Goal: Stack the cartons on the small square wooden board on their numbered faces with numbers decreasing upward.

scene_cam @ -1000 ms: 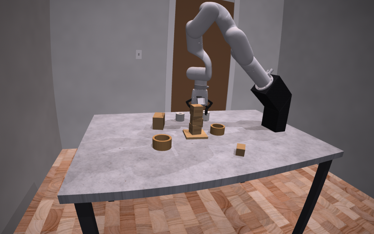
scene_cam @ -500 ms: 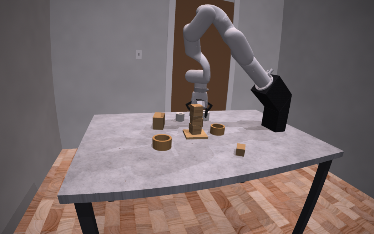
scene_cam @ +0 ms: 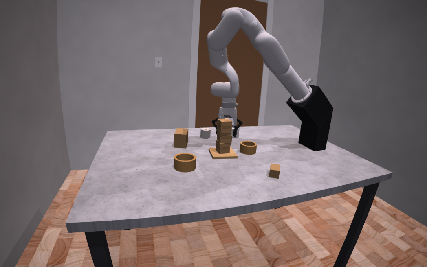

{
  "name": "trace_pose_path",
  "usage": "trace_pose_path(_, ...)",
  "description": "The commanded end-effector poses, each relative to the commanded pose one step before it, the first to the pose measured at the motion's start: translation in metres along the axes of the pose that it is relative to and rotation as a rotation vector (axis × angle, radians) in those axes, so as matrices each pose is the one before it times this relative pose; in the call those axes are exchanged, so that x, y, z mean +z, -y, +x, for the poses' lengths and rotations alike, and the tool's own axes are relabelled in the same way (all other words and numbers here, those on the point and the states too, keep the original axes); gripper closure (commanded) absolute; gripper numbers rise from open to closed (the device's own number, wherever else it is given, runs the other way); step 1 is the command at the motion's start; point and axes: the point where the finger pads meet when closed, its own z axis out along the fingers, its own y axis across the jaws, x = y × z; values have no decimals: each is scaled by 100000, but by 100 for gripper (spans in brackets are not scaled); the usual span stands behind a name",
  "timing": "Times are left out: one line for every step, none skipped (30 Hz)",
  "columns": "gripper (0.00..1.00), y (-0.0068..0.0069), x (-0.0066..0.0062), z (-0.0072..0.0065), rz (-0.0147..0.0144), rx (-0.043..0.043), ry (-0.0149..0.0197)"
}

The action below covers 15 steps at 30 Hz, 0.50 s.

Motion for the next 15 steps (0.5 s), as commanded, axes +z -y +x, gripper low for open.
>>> trace_pose_path(0, -42, 196, -19, -134, -26, 94)
trace_pose_path(0, 3, 75, 0, -1, -1, 4)
trace_pose_path(0, 3, 73, 0, -1, -1, 4)
trace_pose_path(0, 3, 71, 0, -1, -1, 5)
trace_pose_path(0, 3, 68, 0, -1, -1, 5)
trace_pose_path(0, 3, 66, -1, -1, -1, 5)
trace_pose_path(0, 3, 64, -1, -1, -1, 5)
trace_pose_path(0, 3, 62, -1, -1, -1, 5)
trace_pose_path(0, 3, 60, -1, -1, -1, 6)
trace_pose_path(0, 3, 57, -1, -1, -1, 6)
trace_pose_path(0, 3, 55, -1, -1, -1, 6)
trace_pose_path(0, 3, 53, -1, -1, -1, 6)
trace_pose_path(0, 3, 51, -1, -1, -1, 6)
trace_pose_path(0, 3, 49, -1, -1, -1, 6)
trace_pose_path(0, 3, 47, -1, -1, -1, 6)
